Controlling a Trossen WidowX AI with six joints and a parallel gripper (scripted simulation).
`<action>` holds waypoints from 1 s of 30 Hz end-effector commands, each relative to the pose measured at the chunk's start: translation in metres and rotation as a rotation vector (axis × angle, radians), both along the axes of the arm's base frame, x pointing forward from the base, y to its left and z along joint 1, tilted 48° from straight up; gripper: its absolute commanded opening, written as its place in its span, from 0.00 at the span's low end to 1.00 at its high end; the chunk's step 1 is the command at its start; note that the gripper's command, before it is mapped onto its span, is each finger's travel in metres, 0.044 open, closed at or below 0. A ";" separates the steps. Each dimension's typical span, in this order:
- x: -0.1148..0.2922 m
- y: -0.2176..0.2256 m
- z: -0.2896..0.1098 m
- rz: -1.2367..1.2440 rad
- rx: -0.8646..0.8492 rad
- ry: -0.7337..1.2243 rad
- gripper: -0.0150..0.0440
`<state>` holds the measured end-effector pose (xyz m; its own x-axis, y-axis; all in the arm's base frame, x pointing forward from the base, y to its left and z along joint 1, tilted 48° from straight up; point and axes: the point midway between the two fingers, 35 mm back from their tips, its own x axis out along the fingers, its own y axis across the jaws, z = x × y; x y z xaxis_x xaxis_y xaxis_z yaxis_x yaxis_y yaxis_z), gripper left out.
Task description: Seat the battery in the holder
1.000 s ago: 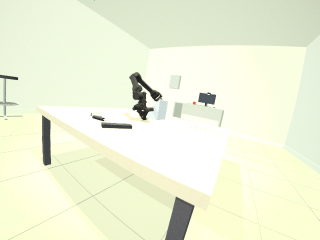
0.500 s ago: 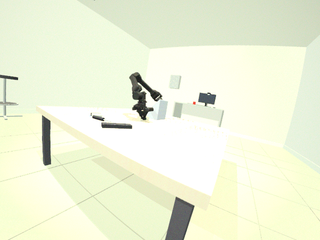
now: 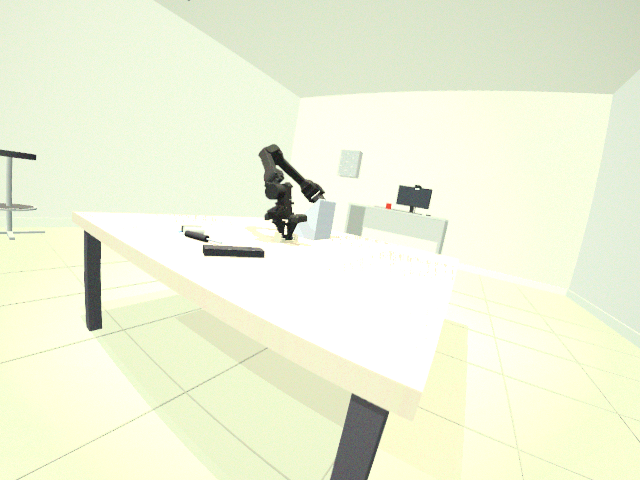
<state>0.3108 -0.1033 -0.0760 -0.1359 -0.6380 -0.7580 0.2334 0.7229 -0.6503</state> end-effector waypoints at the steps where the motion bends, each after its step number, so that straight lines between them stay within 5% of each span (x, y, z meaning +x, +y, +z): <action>1: 0.002 0.007 0.006 0.002 0.002 -0.007 0.56; 8: 0.002 0.010 0.008 0.003 0.003 -0.007 0.56; 18: 0.005 0.065 0.057 0.003 0.006 -0.007 1.00; 30: 0.004 0.066 0.056 0.003 0.006 -0.007 1.00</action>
